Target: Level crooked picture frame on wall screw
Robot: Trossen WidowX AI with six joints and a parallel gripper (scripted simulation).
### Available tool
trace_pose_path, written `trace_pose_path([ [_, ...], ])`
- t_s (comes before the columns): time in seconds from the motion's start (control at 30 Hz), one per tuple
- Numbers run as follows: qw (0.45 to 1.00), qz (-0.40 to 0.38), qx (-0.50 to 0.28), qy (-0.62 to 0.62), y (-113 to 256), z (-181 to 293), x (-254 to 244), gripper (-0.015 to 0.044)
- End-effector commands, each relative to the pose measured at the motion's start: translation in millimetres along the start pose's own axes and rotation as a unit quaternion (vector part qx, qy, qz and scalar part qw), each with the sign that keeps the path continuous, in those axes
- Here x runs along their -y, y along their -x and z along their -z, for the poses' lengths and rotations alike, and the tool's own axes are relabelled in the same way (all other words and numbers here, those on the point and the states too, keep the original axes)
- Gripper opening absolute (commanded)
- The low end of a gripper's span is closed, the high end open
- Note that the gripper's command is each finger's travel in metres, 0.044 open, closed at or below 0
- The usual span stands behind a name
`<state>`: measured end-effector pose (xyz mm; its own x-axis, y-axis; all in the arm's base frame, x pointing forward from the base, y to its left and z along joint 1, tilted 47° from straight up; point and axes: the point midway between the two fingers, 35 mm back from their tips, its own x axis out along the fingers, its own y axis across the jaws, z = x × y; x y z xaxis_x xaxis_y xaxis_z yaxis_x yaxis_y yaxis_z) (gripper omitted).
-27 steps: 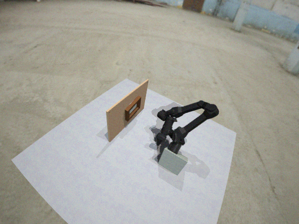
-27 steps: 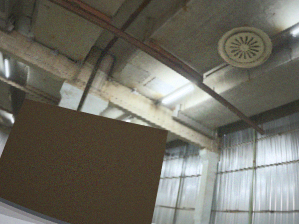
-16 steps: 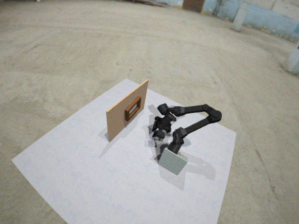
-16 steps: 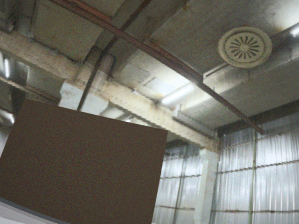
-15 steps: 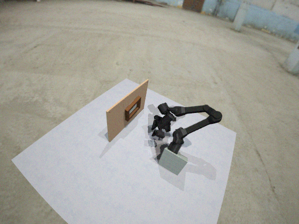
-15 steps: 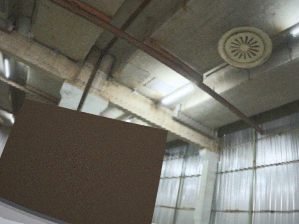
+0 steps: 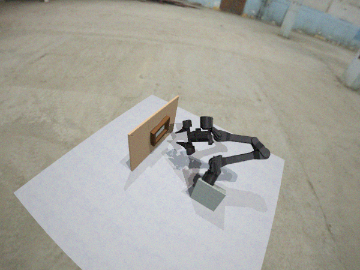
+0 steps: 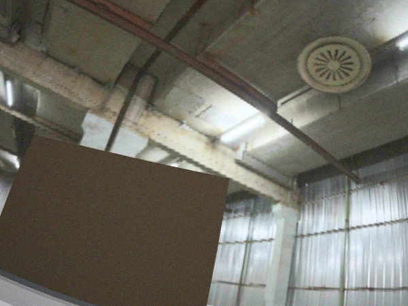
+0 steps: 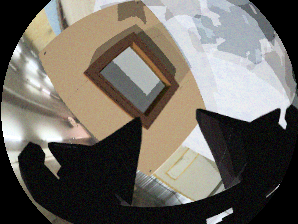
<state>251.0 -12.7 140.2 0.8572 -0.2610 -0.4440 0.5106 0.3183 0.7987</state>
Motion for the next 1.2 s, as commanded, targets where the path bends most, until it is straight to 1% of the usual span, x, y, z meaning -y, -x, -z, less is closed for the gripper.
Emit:
trace_pose_path([
  [0.0,0.956,-0.200,0.005,0.217,45,26,-64,0.0260],
  [0.1,0.929,-0.257,0.021,0.266,64,30,-81,0.0260],
  [0.17,0.921,-0.272,0.026,0.278,70,31,-86,0.0260],
  [1.17,0.921,-0.272,0.026,0.278,70,31,-86,0.0260],
])
